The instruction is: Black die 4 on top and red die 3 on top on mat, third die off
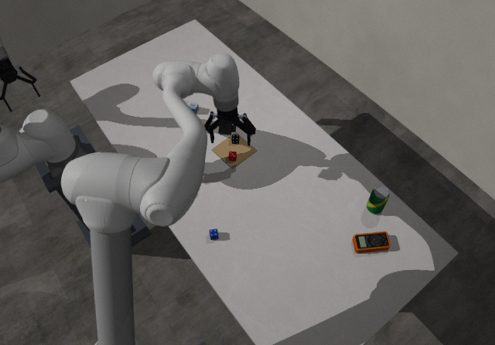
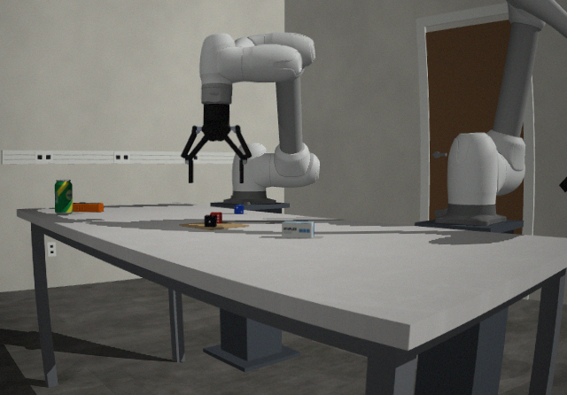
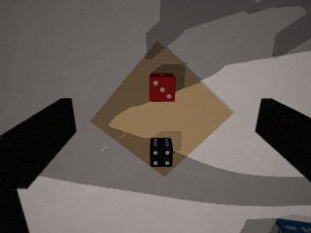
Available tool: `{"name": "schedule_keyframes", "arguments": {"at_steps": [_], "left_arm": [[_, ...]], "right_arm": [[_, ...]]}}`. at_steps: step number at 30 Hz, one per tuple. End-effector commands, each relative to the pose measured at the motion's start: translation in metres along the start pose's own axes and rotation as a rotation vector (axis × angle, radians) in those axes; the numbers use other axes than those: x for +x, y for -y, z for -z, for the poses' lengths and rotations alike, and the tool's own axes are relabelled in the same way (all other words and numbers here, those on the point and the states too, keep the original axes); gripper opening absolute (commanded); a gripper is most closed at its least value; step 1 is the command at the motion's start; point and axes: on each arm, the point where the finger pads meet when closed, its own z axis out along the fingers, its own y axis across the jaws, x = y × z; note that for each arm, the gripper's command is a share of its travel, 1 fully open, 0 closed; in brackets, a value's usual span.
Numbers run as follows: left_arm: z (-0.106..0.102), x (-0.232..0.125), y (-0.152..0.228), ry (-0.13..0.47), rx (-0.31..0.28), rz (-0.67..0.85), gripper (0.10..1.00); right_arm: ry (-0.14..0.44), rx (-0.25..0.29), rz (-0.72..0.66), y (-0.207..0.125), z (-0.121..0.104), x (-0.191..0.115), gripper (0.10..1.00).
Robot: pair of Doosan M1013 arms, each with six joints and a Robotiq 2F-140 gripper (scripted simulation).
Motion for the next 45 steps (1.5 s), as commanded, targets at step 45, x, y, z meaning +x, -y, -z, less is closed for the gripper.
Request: {"name": "schedule_keyframes", "arguments": {"at_steps": [45], "left_arm": [[0.0,0.0,0.0,-0.001,0.0,0.0,1.0]], "right_arm": [[0.002,0.0,0.0,0.0,0.072,0.0,1.0]]}}
